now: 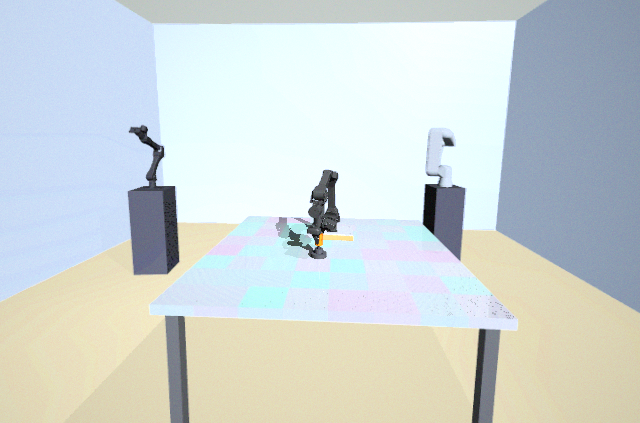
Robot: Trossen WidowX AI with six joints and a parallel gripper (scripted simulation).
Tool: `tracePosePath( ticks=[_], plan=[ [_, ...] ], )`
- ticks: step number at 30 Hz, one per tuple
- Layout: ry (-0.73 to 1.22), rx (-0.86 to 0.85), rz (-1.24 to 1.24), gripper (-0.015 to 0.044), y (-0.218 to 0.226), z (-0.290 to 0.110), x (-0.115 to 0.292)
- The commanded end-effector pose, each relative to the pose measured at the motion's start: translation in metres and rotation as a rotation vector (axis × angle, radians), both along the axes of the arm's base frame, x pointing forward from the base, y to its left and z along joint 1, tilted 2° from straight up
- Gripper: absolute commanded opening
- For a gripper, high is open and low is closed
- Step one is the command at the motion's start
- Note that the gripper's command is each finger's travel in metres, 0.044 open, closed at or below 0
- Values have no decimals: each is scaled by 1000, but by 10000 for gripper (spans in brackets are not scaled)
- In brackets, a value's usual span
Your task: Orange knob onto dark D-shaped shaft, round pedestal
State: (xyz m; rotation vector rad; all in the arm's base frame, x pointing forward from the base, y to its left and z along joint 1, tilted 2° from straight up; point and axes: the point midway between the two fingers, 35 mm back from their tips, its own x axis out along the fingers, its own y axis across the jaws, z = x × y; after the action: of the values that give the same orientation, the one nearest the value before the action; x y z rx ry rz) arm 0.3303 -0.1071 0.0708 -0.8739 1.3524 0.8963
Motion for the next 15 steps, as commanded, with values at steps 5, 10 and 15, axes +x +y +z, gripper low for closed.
tracePosePath(
  ticks=[5, 10, 15],
  plan=[
    [3, -3, 11, 0, 1, -2, -4],
    [3, -3, 11, 0, 1, -3, -3],
    [3, -4, 11, 0, 0, -3, -2]
  ],
)
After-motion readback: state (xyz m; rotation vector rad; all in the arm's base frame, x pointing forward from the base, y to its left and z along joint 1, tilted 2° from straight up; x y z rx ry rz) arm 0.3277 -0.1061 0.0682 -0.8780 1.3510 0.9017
